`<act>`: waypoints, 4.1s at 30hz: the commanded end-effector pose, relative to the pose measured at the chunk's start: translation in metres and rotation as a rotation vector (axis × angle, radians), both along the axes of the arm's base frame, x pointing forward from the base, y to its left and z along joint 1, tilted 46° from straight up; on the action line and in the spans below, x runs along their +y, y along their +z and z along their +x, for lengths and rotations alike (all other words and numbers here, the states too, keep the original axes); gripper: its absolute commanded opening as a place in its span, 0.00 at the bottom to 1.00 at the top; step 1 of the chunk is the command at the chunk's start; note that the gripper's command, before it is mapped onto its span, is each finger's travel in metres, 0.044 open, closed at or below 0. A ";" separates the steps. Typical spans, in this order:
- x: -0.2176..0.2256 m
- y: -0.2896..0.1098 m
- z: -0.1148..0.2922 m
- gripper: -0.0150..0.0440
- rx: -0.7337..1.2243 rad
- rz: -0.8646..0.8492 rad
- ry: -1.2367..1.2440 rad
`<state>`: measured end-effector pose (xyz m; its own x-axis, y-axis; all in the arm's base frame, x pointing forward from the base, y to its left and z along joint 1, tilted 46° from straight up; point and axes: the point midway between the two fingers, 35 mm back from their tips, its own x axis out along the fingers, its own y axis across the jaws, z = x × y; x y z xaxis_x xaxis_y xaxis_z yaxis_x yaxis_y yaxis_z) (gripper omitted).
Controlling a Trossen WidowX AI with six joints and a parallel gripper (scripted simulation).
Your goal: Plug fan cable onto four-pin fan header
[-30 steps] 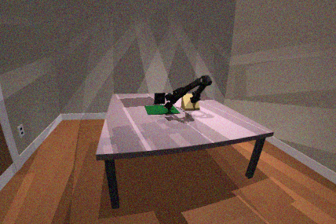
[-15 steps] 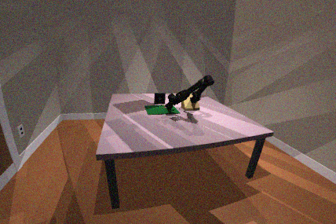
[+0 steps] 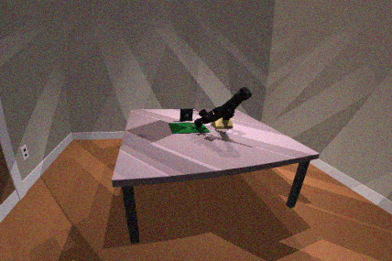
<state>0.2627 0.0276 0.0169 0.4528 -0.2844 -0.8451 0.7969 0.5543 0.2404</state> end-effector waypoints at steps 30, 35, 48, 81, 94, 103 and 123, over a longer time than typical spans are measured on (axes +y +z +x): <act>0.004 0.029 -0.004 0.25 -0.351 -0.026 -0.132; 0.004 0.029 -0.004 0.25 -0.351 -0.026 -0.132; 0.001 0.033 -0.004 0.25 -0.355 -0.026 -0.136; 0.021 0.013 -0.003 0.25 -0.360 -0.024 -0.140; 0.029 0.004 -0.003 0.25 -0.359 -0.024 -0.140; 0.035 -0.001 -0.003 0.25 -0.359 -0.024 -0.140; 0.039 -0.006 -0.004 0.25 -0.351 -0.025 -0.135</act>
